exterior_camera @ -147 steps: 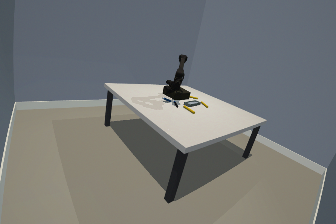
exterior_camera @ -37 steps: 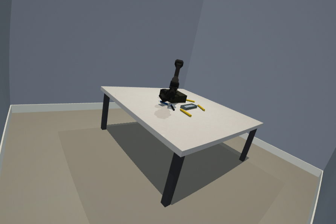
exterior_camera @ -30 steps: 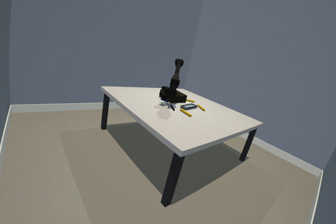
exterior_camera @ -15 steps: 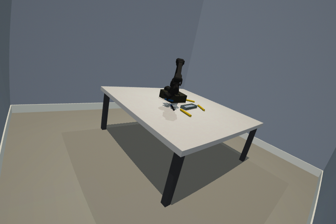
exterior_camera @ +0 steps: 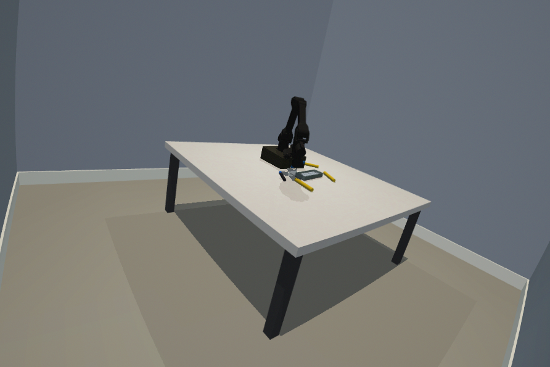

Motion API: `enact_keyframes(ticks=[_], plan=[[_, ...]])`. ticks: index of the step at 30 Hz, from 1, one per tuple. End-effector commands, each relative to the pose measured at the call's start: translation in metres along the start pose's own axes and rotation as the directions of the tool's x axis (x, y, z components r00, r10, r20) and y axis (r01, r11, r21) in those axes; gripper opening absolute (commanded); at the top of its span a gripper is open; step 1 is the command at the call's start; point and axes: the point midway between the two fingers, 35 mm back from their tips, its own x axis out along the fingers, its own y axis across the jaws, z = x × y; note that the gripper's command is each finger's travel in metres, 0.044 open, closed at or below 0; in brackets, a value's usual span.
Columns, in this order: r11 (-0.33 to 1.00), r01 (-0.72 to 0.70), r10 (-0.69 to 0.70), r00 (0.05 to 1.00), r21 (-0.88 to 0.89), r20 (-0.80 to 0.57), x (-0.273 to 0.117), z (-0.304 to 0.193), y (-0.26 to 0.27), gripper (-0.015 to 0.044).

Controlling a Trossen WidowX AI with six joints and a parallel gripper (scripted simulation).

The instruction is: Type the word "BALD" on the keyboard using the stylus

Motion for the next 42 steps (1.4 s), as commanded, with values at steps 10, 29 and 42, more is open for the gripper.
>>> enact_keyframes(ticks=[10, 29, 42], plan=[[0.839, -0.035, -0.186, 0.92, -0.542, -0.346, 0.0, -0.103, -0.033, 0.0], [0.674, -0.188, -0.305, 0.81, -0.714, -0.5, -0.004, -0.152, -0.055, 0.0], [0.674, -0.188, -0.305, 0.81, -0.714, -0.5, 0.022, -0.147, -0.042, 0.0]])
